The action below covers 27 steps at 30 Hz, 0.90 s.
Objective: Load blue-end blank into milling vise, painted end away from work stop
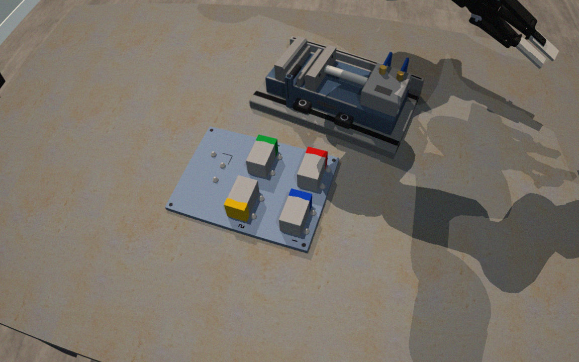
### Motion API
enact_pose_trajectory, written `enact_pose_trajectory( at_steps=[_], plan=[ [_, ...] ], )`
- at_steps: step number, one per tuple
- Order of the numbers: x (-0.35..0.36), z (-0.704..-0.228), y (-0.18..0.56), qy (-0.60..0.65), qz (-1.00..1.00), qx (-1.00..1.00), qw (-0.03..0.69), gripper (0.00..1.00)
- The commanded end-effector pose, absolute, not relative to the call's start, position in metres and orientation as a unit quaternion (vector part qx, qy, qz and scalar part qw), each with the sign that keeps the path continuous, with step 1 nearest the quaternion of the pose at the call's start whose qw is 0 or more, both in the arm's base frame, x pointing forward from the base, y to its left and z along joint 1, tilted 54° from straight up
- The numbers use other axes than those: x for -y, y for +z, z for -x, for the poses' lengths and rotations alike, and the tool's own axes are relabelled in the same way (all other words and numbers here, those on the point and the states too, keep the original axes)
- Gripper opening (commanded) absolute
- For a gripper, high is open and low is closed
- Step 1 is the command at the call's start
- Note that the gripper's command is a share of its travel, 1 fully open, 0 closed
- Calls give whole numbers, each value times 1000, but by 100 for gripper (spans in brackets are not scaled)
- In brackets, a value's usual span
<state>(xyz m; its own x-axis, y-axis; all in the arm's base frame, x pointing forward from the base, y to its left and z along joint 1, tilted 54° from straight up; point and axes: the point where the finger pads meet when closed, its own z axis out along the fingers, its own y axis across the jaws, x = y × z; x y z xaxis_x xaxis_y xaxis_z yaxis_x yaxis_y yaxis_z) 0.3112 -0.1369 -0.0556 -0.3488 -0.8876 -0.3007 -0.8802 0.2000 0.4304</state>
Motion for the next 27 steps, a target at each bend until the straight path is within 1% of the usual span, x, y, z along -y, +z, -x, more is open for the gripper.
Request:
enact_pose_trajectory(
  at_steps=[1,22,23,27],
  plan=[
    [137,-311,-56,-273,-571,775,7,25],
    [137,-311,-56,-273,-571,775,7,25],
    [137,-311,-56,-273,-571,775,7,100],
    [137,-311,-56,-273,-571,775,7,100]
  ],
)
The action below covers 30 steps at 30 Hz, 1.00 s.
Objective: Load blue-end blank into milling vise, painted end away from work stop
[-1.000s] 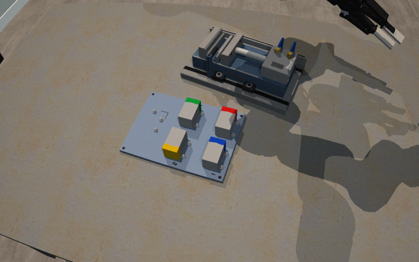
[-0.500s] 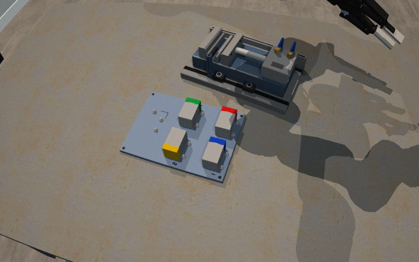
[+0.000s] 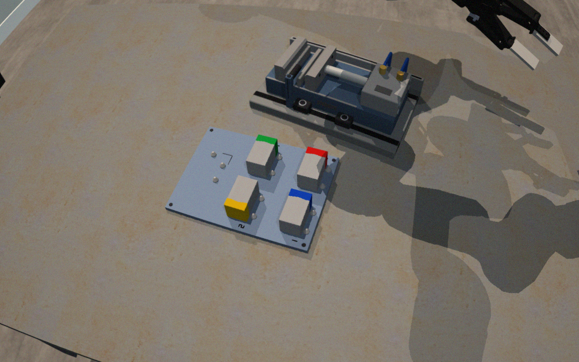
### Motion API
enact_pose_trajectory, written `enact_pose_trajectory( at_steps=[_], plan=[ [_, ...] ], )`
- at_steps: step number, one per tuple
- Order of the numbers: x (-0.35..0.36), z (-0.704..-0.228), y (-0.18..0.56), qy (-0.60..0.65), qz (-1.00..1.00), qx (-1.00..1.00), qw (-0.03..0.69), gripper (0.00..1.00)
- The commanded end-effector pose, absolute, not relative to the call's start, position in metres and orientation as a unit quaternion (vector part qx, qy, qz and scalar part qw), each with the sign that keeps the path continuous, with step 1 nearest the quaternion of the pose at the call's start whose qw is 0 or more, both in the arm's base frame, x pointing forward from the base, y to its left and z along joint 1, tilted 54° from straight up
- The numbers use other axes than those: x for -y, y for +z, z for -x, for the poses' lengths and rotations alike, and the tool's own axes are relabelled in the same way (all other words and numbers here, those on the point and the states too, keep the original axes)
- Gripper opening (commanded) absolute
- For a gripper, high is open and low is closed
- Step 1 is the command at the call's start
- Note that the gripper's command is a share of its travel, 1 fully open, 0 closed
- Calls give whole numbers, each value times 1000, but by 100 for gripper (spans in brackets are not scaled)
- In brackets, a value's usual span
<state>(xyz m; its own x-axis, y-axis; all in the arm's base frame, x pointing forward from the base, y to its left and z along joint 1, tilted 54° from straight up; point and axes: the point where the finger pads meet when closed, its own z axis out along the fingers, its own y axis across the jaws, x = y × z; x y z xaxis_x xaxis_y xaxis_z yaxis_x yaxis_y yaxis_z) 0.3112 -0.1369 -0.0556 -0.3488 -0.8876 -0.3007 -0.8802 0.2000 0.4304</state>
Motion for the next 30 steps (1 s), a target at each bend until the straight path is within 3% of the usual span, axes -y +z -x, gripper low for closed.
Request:
enact_pose_trajectory(
  at_steps=[1,12,17,30],
  plan=[
    [137,-311,-56,-273,-571,775,7,100],
    [137,-311,-56,-273,-571,775,7,100],
    [120,-318,-23,-193,-601,773,-70,100],
    [115,-316,-16,-185,-590,782,-76,100]
  ],
)
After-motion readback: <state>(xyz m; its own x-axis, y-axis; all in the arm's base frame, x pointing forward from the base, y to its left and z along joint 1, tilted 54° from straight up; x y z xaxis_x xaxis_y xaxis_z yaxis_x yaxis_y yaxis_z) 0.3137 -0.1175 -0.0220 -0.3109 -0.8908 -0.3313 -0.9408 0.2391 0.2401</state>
